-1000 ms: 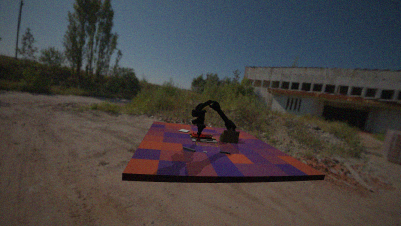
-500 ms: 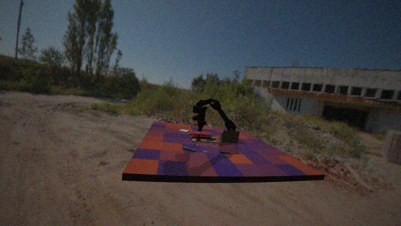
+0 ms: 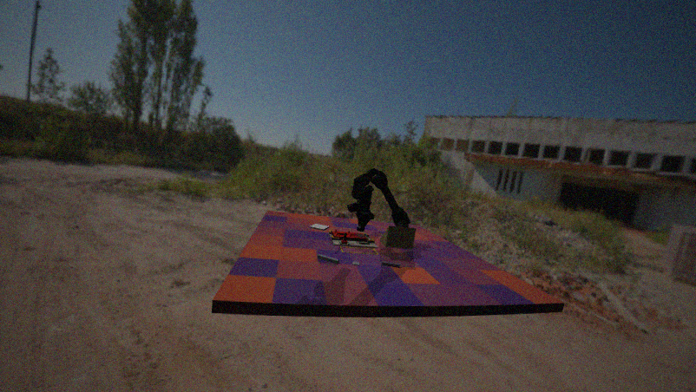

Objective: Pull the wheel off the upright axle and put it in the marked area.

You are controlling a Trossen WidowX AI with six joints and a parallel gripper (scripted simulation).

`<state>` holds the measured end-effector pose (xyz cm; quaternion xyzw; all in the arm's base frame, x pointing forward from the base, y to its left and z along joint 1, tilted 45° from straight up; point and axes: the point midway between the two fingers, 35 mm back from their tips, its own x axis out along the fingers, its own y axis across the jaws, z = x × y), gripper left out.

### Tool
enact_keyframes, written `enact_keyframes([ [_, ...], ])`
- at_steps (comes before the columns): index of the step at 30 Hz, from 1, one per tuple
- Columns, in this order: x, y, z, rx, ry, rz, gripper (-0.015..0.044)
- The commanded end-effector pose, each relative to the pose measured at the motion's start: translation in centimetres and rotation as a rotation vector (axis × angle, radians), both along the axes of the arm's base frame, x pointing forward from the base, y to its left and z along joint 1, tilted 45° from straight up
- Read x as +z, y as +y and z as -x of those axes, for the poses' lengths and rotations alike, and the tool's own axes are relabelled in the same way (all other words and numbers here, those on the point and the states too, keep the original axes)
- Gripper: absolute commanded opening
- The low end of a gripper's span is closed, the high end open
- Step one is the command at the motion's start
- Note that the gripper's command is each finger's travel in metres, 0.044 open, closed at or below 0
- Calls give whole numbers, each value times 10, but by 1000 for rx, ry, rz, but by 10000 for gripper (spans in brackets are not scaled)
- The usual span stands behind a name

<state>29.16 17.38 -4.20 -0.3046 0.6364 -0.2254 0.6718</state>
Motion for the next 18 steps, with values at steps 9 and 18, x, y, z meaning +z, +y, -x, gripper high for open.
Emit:
enact_keyframes([
  [9,-20,-13,4,-13,2,5,0],
  [18,-45,-36,-1,-13,2,5,0],
])
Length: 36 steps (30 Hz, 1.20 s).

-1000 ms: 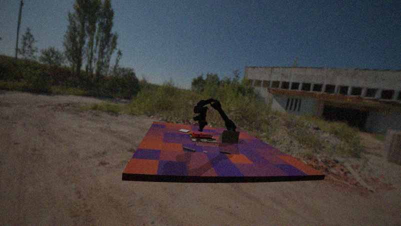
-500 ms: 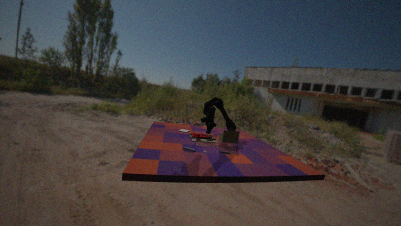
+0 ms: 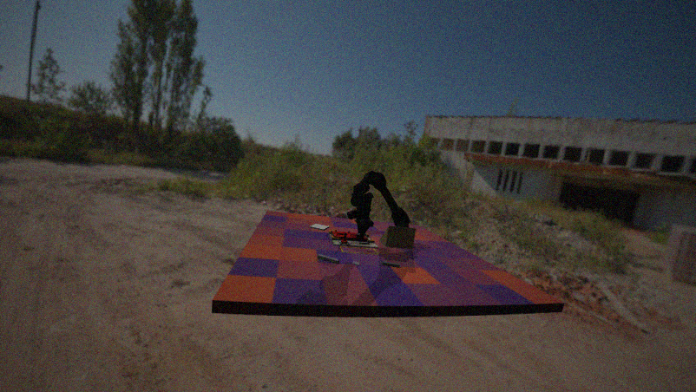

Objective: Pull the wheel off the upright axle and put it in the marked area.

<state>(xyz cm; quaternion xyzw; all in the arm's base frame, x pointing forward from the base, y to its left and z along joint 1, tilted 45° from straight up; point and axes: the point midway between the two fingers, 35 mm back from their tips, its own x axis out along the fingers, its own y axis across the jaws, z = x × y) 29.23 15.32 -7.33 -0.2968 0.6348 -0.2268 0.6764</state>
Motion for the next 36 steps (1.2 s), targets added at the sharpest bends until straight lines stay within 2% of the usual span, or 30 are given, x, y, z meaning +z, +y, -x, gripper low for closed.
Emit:
enact_keyframes([
  [1,-19,-20,-1,-4,14,16,0],
  [8,-47,-50,-2,-5,13,19,0],
  [13,-49,-53,-2,-5,13,19,0],
  [24,-45,-48,-2,-11,12,15,289],
  [31,-5,-9,3,-5,14,17,300],
  [34,-4,-8,3,-5,14,17,300],
  [36,-4,-8,9,7,12,15,352],
])
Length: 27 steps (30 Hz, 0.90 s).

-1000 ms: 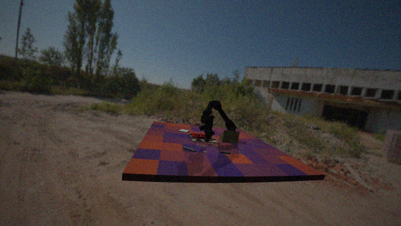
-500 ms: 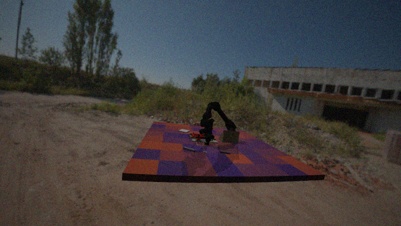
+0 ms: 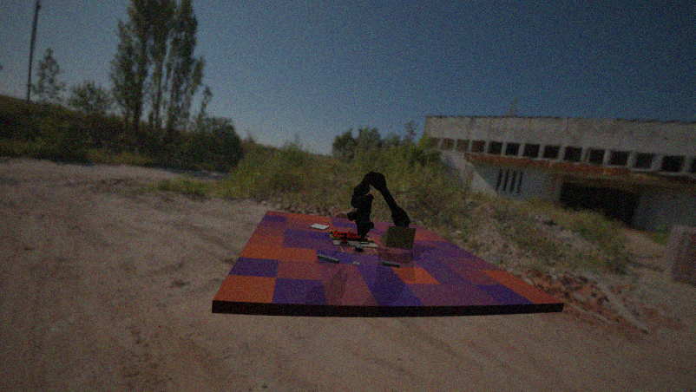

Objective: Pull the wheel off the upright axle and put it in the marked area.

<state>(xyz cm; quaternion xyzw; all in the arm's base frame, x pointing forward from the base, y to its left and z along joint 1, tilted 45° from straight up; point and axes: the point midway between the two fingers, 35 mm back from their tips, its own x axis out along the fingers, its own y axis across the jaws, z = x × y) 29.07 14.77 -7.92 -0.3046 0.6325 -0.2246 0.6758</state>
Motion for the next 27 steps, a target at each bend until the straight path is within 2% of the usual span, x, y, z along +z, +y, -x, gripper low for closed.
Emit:
enact_keyframes([
  [1,9,-1,17,-8,11,5,379],
  [3,28,0,41,-11,14,4,431],
  [7,56,-3,82,-18,17,8,440],
  [27,57,-3,84,-19,17,8,440],
])
